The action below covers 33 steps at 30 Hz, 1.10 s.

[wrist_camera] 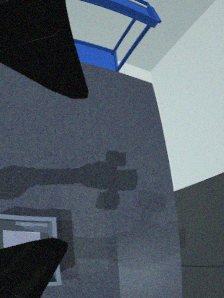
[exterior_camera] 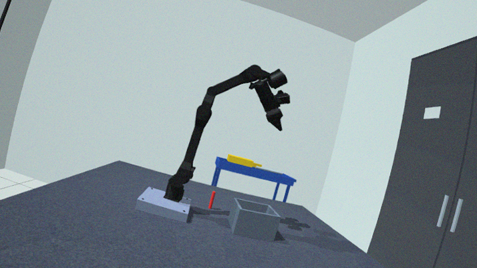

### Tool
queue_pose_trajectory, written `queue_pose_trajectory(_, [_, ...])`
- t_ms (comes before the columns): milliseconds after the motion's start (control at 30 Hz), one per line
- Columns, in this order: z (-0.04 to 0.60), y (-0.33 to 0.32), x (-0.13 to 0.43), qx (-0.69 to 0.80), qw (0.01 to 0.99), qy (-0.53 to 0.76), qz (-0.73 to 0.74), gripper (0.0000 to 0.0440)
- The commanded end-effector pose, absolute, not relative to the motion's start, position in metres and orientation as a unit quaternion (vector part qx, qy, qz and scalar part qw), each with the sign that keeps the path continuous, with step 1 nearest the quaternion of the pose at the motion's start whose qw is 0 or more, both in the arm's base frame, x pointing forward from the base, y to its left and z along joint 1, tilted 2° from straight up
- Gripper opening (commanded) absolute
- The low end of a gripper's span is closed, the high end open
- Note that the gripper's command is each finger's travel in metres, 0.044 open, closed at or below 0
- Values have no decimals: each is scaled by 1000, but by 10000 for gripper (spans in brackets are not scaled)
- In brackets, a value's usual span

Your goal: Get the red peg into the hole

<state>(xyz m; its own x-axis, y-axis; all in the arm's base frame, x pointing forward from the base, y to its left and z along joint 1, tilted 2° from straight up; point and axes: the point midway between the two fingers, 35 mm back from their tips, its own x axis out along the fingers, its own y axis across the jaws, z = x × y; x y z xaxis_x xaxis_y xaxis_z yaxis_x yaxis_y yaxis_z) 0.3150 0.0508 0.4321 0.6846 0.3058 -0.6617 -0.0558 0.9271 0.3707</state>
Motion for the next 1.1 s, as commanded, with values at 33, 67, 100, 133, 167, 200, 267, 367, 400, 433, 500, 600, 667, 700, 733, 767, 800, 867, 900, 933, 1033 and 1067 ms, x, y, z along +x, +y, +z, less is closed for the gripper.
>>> queue_pose_trajectory(33, [431, 51, 315, 159, 905, 382, 101, 440])
queue_pose_trajectory(67, [429, 51, 316, 159, 905, 383, 100, 440])
queue_pose_trajectory(100, [427, 51, 316, 159, 904, 385, 99, 440])
queue_pose_trajectory(133, [424, 52, 315, 161, 902, 388, 98, 440])
queue_pose_trajectory(167, [420, 52, 315, 164, 900, 392, 95, 440])
queue_pose_trajectory(200, [416, 53, 314, 168, 897, 398, 93, 440])
queue_pose_trajectory(267, [405, 55, 310, 182, 888, 414, 84, 440])
queue_pose_trajectory(367, [387, 60, 303, 211, 868, 444, 66, 440])
queue_pose_trajectory(400, [381, 62, 300, 221, 861, 455, 59, 440])
queue_pose_trajectory(433, [374, 64, 298, 230, 853, 465, 51, 440])
queue_pose_trajectory(500, [362, 67, 292, 247, 838, 485, 36, 440])
queue_pose_trajectory(600, [343, 73, 283, 270, 814, 515, 10, 440])
queue_pose_trajectory(667, [330, 76, 276, 284, 797, 534, -8, 440])
queue_pose_trajectory(700, [324, 78, 272, 290, 788, 543, -18, 440])
queue_pose_trajectory(733, [318, 80, 269, 296, 779, 552, -28, 440])
queue_pose_trajectory(767, [311, 81, 265, 301, 770, 560, -39, 440])
queue_pose_trajectory(800, [305, 83, 261, 306, 762, 569, -50, 440])
queue_pose_trajectory(867, [292, 86, 253, 315, 744, 585, -73, 440])
queue_pose_trajectory(900, [285, 88, 249, 319, 735, 592, -85, 440])
queue_pose_trajectory(933, [279, 89, 245, 322, 726, 600, -97, 440])
queue_pose_trajectory(1033, [259, 94, 232, 330, 700, 618, -135, 440])
queue_pose_trajectory(1067, [253, 95, 227, 332, 692, 623, -148, 440])
